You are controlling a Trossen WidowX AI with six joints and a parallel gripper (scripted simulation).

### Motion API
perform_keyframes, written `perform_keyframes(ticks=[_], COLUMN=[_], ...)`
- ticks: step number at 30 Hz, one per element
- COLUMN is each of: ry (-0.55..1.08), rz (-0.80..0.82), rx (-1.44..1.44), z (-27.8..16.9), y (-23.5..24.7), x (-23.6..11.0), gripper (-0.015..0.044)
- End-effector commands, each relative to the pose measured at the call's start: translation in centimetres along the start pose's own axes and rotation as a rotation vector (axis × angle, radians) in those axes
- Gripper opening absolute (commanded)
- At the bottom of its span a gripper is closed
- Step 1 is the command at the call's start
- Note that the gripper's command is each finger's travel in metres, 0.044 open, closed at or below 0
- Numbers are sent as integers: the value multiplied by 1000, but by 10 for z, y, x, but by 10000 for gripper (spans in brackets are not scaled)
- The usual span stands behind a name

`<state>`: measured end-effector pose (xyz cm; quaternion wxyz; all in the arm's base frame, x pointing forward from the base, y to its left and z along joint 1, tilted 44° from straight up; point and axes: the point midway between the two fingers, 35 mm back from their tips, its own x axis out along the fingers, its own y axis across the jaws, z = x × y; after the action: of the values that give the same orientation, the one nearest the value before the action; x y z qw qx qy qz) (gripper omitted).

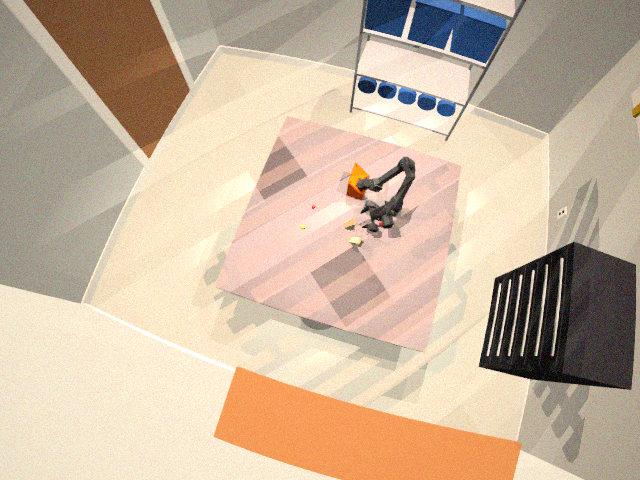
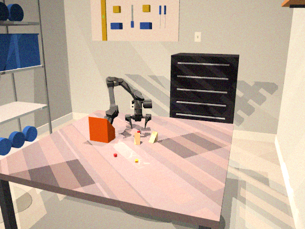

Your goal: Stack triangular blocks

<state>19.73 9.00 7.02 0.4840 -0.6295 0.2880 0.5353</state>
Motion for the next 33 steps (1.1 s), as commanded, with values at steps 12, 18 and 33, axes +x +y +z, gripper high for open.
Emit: perform_keyframes(ticks=[12, 18, 33], ry=[5, 5, 5], rz=[17, 17, 17], rx=[-6, -6, -6], z=[-1, -1, -1], y=[0, 0, 1], x=[27, 37, 62], gripper=[440, 440, 440])
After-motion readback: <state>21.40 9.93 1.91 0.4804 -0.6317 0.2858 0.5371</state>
